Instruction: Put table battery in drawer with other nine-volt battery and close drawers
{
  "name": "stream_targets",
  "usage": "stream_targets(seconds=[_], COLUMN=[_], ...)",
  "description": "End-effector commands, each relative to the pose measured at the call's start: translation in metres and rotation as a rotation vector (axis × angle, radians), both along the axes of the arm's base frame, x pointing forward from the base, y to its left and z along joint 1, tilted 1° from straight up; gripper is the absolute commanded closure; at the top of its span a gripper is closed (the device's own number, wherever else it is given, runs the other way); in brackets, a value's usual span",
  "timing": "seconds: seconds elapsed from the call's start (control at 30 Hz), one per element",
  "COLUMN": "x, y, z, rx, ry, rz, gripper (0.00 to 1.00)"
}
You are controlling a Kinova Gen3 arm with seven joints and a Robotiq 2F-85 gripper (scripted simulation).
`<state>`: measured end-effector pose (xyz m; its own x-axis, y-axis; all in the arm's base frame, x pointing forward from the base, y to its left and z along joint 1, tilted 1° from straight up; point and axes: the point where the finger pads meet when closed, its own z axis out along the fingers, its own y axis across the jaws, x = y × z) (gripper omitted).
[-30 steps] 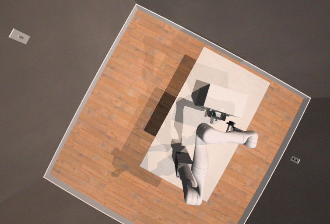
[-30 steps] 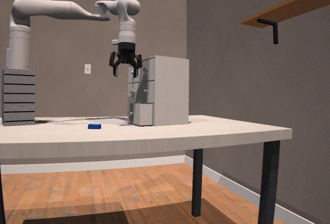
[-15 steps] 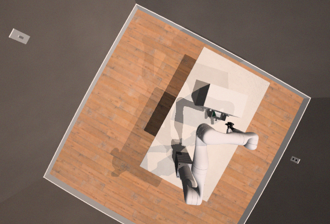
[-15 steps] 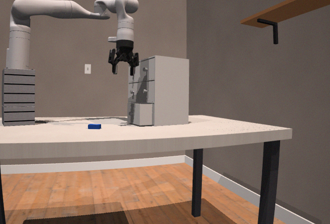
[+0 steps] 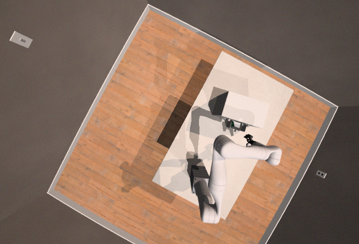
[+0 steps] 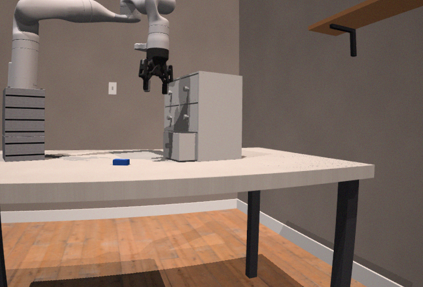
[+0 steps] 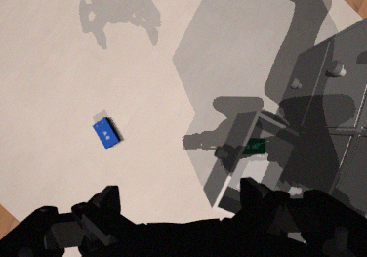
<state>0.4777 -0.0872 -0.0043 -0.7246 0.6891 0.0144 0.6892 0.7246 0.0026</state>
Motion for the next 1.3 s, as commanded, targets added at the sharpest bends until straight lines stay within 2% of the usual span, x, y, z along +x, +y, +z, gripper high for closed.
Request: stream_targets(seconds=[0.0, 1.27], x=[0.000, -0.022], y=[0.000, -0.007], z=[0.004, 0.026], rx=[0.002, -0.008], ry=[-0.006, -0.010], rz=[0.033, 0.567], gripper=[0.00, 0.00])
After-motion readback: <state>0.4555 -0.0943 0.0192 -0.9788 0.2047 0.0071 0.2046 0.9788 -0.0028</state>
